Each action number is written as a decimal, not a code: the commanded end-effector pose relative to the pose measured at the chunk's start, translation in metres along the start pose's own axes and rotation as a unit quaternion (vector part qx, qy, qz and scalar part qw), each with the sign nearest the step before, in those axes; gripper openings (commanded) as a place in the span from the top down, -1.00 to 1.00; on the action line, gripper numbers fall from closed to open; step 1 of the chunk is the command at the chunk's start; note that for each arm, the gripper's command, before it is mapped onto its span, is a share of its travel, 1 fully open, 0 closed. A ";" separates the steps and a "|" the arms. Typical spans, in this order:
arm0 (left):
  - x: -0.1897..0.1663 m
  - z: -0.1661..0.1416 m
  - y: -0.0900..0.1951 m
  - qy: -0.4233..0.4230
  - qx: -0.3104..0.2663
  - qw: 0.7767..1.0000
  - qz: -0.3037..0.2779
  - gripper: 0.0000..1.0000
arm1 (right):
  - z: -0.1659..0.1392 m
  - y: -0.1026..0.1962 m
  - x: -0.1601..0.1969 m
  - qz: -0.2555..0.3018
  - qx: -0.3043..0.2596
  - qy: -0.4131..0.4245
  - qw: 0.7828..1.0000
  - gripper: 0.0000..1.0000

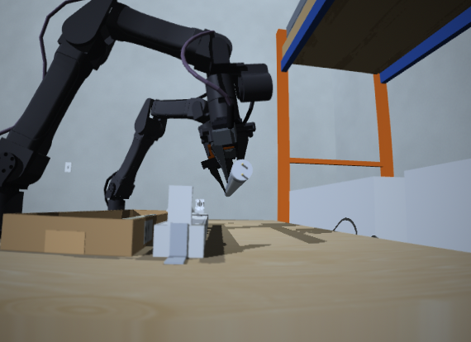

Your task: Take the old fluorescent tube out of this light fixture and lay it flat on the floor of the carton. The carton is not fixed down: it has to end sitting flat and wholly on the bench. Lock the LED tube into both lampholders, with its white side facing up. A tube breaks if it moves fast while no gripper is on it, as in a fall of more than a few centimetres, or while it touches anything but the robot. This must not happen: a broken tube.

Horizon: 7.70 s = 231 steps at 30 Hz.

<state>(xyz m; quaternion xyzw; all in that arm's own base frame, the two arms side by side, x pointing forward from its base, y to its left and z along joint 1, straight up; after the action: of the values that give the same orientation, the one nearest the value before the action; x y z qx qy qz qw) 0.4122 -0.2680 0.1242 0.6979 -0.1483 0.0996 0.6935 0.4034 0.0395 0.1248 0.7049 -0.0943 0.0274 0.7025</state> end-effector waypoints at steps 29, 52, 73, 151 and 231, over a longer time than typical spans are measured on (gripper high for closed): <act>0.011 0.011 0.031 0.011 -0.029 0.999 0.042 0.78 | -0.003 0.011 -0.003 0.011 0.000 0.006 1.000 0.78; -0.004 0.006 0.020 0.009 -0.015 1.000 0.025 0.78 | -0.003 0.008 -0.017 0.001 -0.002 0.005 1.000 0.78; 0.006 0.002 0.030 0.020 -0.023 0.999 0.036 0.78 | -0.002 0.024 -0.005 0.023 0.009 0.001 1.000 0.78; -0.034 0.004 0.030 0.014 -0.013 1.000 0.024 0.78 | -0.008 0.012 -0.039 0.012 0.009 0.010 1.000 0.78; -0.047 0.006 0.037 0.016 -0.018 0.999 0.022 0.78 | -0.006 0.015 -0.057 0.001 0.004 0.013 1.000 0.78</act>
<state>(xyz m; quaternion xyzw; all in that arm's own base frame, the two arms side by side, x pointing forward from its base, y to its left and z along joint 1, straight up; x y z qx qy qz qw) 0.3561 -0.2625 0.1258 0.6985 -0.1424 0.1071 0.6931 0.3528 0.0463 0.1259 0.7059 -0.0886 0.0348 0.7019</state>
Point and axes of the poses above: on each arm, the point where the finger pads meet when closed, its own y axis back along the fingers, its own x axis across the jaws, z = x × y, the point moved 1 cm from there along y, back along the fingers, and after that the axes turned 4 degrees about -y, right-handed, at the moved point
